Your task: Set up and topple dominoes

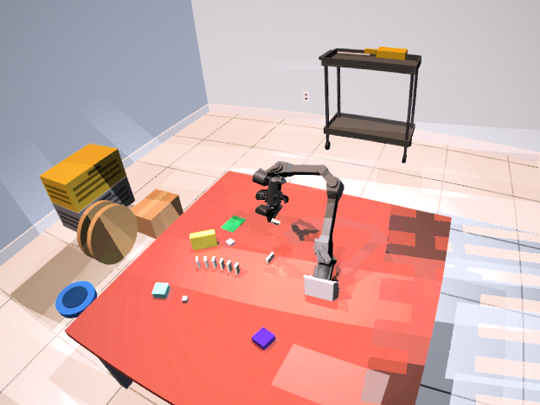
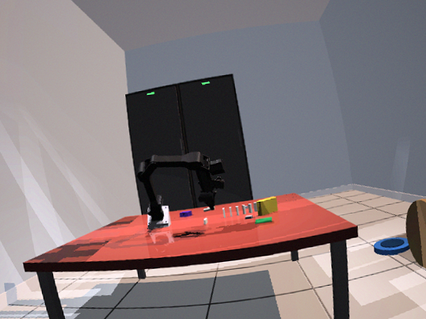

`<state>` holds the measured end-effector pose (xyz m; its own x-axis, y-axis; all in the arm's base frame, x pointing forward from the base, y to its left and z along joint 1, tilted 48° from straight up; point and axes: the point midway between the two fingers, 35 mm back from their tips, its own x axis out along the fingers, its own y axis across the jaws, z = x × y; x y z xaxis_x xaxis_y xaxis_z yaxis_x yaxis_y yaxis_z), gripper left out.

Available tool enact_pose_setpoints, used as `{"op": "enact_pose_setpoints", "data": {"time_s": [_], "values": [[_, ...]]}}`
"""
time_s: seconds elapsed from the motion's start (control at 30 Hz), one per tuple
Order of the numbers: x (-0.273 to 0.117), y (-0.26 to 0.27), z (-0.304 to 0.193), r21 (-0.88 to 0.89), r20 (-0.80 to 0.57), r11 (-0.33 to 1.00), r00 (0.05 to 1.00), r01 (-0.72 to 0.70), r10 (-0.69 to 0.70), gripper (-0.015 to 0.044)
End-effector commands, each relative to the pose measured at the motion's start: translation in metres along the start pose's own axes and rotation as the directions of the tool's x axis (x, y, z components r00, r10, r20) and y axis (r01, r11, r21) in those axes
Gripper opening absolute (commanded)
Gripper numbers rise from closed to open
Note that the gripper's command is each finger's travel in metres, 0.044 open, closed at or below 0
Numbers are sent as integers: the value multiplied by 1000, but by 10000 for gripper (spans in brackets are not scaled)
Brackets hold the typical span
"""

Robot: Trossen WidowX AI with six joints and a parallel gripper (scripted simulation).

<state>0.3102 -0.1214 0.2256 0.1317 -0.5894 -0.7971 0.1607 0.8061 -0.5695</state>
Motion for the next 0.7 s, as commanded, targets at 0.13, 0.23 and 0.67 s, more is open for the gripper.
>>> {"op": "enact_pose_setpoints", "data": {"time_s": [0.13, 0.23, 0.67], "values": [[18, 5, 5, 50, 102, 992, 989, -117, 112, 107], [24, 6, 7, 62, 148, 986, 978, -155, 144, 107], [40, 3, 18, 73, 373, 957, 898, -279, 233, 107]]}}
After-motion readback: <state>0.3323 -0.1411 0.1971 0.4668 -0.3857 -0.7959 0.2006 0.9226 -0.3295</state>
